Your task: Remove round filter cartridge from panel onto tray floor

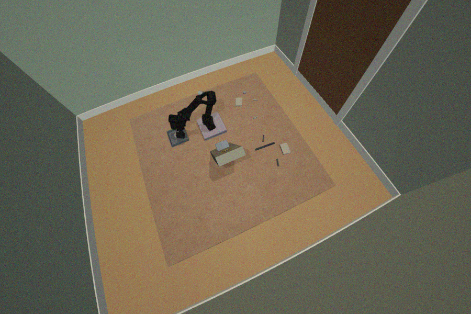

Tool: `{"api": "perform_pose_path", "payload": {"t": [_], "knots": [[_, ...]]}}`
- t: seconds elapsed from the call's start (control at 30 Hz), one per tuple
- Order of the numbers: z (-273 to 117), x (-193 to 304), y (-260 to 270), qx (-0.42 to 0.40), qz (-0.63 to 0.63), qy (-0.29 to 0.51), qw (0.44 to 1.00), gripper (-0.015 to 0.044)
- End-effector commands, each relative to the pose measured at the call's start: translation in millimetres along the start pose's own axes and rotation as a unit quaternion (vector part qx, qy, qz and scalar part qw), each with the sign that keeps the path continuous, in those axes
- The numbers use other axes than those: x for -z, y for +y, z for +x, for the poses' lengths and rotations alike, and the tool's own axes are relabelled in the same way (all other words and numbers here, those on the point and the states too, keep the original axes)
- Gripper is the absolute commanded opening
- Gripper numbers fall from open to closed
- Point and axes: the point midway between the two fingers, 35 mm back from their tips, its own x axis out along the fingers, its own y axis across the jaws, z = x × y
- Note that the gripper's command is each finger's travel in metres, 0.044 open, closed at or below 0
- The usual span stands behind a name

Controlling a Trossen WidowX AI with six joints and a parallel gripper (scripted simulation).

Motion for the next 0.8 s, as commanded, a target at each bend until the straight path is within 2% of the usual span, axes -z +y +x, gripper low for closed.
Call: {"api": "perform_pose_path", "payload": {"t": [0.0,0.13,0.27,0.43,0.77], "knots": [[0,-1,0,0.000,0.000,-0.002,1.000,0.0341],[0,-1,0,0.000,0.000,-0.002,1.000,0.0440],[-7,-7,0,0.000,0.000,-0.002,1.000,0.0440],[-59,-34,0,0.000,0.000,-0.001,1.000,0.0440],[-49,-31,0,0.002,0.001,-0.003,1.000,0.0440]]}}
